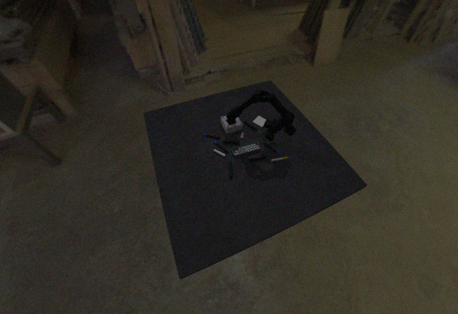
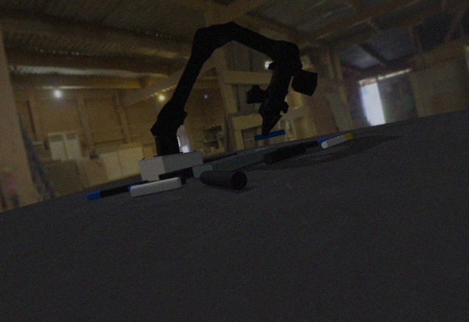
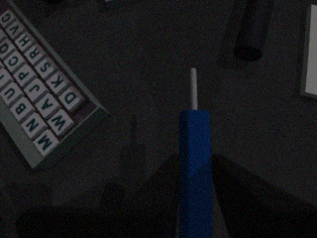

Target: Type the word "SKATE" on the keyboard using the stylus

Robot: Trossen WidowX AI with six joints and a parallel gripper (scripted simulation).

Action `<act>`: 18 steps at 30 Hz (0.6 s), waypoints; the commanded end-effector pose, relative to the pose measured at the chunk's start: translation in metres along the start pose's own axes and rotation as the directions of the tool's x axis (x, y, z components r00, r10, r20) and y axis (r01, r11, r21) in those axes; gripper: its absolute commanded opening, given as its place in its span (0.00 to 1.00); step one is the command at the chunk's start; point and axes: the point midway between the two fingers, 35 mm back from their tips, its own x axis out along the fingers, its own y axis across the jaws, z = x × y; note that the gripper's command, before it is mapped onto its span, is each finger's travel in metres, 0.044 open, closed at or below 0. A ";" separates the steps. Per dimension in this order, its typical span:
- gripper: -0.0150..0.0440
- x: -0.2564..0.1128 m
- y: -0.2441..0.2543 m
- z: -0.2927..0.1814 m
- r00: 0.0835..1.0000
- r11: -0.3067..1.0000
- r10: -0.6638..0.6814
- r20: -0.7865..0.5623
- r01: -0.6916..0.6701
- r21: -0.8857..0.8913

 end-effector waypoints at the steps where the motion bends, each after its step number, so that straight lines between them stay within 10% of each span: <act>1: 0.25 0.000 0.001 0.000 1.000 1.000 -0.003 0.000 0.003 -0.003; 18: 0.25 0.011 0.046 0.030 0.939 0.903 -0.341 -0.041 0.315 -0.291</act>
